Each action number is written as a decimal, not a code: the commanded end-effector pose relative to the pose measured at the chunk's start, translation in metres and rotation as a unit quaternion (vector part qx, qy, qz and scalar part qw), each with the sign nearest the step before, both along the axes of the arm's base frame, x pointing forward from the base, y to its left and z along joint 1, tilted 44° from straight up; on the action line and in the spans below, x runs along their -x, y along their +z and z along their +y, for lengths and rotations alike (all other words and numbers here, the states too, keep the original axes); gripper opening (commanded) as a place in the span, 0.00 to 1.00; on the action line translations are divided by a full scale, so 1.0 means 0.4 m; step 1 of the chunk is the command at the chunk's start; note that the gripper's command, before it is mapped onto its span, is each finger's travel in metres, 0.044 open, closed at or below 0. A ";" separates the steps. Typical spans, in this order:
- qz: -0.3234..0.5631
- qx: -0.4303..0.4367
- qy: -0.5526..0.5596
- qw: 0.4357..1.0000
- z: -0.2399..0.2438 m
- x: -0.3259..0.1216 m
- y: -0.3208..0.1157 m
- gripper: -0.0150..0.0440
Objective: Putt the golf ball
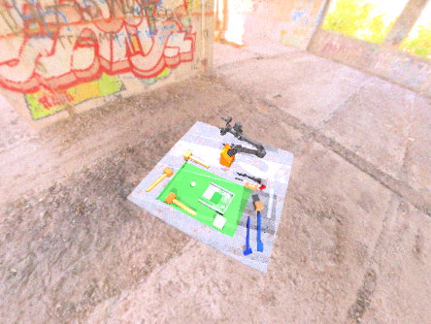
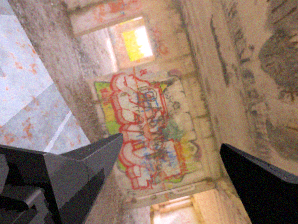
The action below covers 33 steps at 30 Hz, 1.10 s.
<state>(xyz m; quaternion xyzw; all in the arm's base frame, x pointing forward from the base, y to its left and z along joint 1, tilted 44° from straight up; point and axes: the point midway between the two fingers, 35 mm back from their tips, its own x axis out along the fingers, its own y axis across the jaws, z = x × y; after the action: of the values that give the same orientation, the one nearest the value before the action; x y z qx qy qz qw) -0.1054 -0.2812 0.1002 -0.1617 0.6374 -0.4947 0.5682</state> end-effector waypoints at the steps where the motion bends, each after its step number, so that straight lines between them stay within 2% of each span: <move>1: -0.030 -0.052 0.155 0.986 -0.035 -0.181 -0.026 1.00; 9: -0.078 -0.154 0.422 0.890 0.044 -0.516 -0.058 1.00; 18: -0.117 -0.273 0.663 0.687 0.313 -0.790 -0.047 1.00; 25: -0.136 -0.366 0.781 0.488 0.583 -0.878 0.000 1.00; 33: -0.144 -0.470 0.833 0.255 0.880 -0.862 0.091 1.00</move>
<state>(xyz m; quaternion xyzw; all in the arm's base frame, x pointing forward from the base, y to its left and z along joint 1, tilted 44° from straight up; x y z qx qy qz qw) 0.2451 0.0246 0.1185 -0.2652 0.2233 0.5437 0.7643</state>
